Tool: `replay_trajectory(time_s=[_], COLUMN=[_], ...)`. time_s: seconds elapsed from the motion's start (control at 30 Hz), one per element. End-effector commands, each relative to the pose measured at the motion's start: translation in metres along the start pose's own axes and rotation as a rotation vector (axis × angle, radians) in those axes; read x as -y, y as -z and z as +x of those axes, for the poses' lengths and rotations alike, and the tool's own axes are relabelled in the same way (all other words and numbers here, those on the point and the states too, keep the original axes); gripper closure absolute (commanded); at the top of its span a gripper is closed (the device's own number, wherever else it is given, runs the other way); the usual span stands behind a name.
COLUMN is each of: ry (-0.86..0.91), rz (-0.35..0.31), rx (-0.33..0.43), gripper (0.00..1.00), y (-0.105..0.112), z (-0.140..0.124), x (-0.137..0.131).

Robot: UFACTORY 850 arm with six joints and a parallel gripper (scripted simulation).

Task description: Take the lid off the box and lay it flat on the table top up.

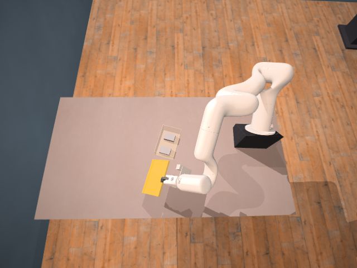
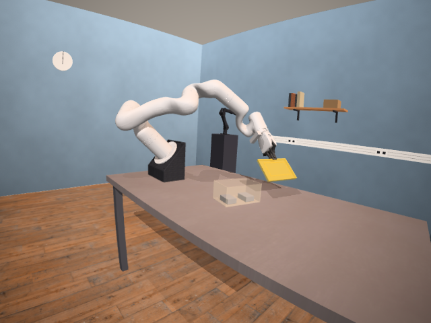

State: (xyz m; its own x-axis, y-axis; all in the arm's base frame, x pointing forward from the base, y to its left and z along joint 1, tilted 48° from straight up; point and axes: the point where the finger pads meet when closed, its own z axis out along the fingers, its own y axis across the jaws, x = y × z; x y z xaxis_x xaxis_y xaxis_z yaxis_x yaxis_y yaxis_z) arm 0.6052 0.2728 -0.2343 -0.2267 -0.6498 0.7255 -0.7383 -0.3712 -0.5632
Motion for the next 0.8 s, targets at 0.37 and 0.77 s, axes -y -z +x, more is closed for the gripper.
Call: replay_trajectory(time_s=[0.37, 0.77], ry=[-0.002, -0.002], rz=[0.001, 0.001], rx=[0.001, 0.001], gripper=[1.00, 1.00], y=[-0.011, -0.015], z=[0.000, 0.000], x=[-0.008, -0.012])
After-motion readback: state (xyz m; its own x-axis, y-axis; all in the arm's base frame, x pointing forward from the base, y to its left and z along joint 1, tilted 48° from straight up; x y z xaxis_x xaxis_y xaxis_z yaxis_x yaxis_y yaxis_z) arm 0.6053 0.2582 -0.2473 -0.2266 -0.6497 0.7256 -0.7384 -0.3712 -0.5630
